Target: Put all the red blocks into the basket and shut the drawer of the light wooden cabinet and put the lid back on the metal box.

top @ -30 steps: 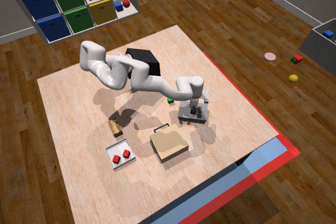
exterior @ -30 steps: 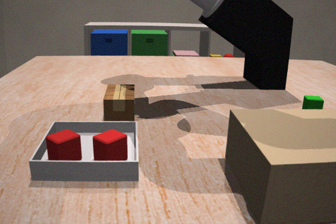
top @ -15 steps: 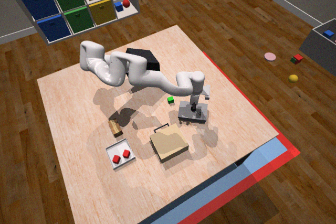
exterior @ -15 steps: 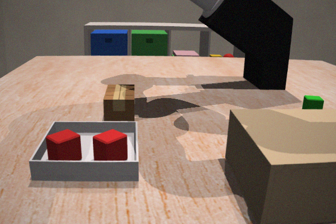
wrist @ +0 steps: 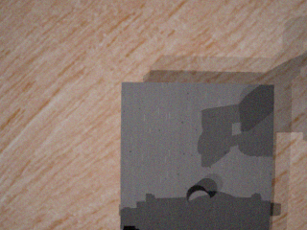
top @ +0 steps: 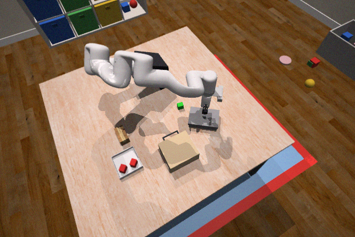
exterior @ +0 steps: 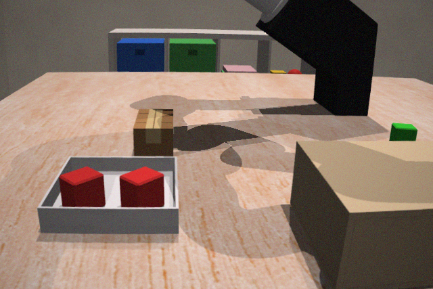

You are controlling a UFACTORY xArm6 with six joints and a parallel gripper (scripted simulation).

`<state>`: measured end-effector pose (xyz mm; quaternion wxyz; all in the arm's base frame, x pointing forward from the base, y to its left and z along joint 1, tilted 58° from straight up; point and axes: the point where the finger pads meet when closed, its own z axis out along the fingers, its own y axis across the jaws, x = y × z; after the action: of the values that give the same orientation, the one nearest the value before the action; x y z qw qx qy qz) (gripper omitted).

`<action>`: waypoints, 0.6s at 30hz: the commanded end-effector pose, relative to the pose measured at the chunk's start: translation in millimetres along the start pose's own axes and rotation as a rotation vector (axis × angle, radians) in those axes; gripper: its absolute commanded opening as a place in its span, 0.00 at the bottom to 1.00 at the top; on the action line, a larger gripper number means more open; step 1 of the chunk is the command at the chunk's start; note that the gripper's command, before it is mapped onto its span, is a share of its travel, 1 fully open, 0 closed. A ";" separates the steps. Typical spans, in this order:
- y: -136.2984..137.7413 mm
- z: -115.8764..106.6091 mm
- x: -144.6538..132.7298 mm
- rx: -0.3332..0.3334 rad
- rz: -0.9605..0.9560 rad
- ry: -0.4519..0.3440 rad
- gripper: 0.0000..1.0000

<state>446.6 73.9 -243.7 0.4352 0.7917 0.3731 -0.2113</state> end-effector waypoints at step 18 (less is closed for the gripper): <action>21.2 -19.8 -8.3 0.003 0.031 0.008 1.00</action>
<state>447.5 81.4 -235.5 0.4356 0.7922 0.3716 -0.2110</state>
